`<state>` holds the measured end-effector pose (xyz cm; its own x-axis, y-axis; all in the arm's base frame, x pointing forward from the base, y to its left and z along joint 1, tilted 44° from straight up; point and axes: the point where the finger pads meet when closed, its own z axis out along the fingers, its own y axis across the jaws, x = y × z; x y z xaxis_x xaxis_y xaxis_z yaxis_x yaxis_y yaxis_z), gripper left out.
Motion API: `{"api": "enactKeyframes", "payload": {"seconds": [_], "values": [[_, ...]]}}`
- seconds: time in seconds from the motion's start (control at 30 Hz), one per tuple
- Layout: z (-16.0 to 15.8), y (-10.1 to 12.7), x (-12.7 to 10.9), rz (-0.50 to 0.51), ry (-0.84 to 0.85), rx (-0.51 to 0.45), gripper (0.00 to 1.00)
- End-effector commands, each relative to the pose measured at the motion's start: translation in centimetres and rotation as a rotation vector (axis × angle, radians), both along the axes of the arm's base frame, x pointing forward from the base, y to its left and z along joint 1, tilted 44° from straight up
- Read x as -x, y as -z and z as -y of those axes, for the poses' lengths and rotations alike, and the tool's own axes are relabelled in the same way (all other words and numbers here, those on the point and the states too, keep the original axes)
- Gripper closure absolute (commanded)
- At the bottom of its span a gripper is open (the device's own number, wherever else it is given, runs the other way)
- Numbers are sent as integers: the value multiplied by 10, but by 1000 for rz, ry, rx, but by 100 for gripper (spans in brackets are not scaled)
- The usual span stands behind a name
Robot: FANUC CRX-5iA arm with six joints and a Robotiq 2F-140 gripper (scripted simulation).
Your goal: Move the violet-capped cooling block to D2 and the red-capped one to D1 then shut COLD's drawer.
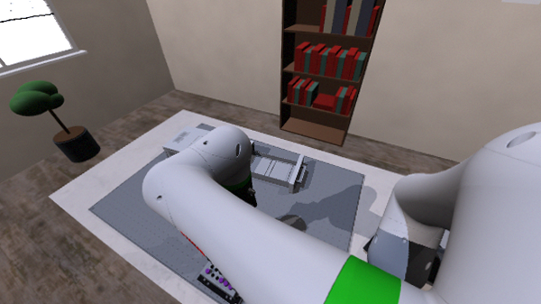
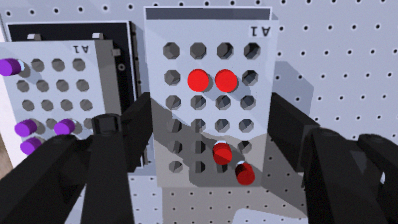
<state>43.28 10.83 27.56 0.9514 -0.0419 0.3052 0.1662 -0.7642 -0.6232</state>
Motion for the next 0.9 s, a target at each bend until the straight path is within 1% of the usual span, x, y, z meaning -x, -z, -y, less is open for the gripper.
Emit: {"api": "enactKeyframes", "payload": {"seconds": [0.0,0.87], "values": [[0,0,-1,1,1,1,90],[-5,5,-2,1,1,1,90]]}}
